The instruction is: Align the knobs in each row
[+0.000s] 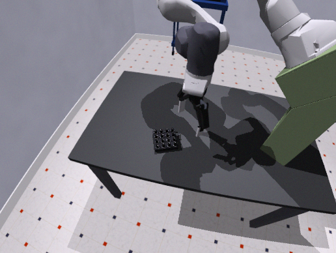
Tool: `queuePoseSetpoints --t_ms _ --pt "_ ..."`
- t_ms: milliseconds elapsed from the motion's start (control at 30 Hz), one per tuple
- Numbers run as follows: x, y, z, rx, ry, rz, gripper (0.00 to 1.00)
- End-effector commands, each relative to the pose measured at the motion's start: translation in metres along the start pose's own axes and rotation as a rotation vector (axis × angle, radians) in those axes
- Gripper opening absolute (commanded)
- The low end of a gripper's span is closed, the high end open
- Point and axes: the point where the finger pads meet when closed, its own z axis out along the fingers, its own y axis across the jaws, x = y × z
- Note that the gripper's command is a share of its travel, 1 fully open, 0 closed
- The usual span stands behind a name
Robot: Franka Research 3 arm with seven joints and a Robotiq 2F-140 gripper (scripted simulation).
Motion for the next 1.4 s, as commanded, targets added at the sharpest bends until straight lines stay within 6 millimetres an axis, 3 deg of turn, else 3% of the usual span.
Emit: queuePoseSetpoints --t_ms 0,1167,1367 --pt "-0.0017 0.0003 0.0008 -0.002 -0.001 0.002 1.00" --pt "-0.0016 0.0004 0.0008 -0.002 -0.002 0.000 1.00" --pt "0.0036 0.0045 0.0020 -0.002 -0.003 -0.109 1.00"
